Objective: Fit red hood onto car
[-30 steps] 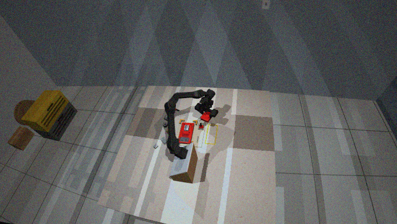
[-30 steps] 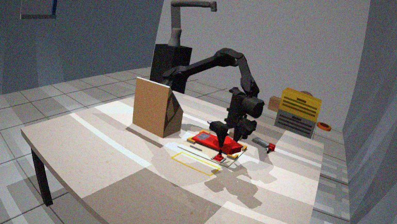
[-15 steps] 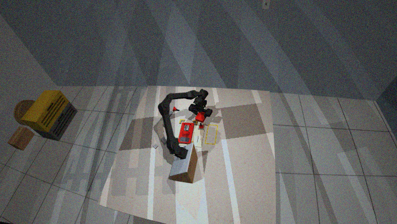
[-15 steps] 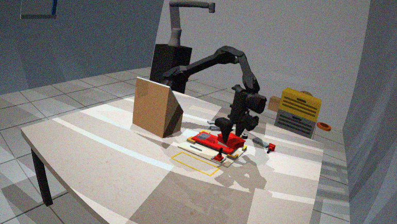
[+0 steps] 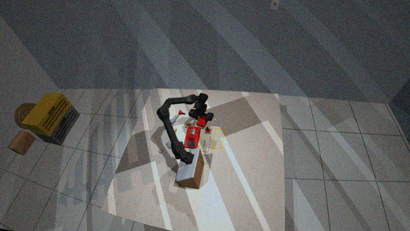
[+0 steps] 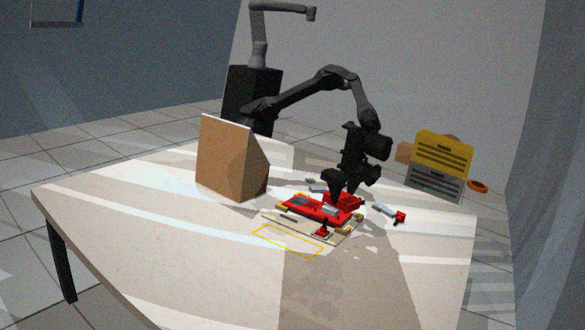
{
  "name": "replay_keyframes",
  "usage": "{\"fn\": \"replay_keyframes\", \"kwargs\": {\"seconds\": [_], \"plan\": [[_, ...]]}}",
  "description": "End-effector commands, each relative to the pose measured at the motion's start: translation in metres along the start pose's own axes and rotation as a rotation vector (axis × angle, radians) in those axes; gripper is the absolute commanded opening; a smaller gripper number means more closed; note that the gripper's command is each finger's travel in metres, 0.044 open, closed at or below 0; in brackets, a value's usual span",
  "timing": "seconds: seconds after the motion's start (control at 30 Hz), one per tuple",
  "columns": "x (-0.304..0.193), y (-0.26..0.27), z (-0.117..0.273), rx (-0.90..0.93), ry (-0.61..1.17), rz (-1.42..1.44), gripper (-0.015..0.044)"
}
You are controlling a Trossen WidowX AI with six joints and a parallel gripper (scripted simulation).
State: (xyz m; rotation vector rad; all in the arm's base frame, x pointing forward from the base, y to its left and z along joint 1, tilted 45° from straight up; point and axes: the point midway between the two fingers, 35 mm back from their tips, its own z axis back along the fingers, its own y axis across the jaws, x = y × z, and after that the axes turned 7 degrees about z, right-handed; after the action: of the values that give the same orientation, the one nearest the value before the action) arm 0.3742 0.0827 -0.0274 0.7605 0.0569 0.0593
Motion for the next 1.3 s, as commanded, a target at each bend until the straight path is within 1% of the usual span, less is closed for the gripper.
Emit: {"fn": "replay_keyframes", "kwargs": {"seconds": [0.0, 0.97, 1.13, 1.27], "plan": [[-0.005, 0.01, 0.001, 0.005, -0.005, 0.029, 0.0], [-0.06, 0.075, -0.002, 0.02, -0.004, 0.214, 0.0], [-0.062, 0.077, -0.003, 0.021, -0.004, 0.224, 0.0], [-0.061, 0.077, -0.012, 0.021, -0.004, 0.224, 0.0]]}}
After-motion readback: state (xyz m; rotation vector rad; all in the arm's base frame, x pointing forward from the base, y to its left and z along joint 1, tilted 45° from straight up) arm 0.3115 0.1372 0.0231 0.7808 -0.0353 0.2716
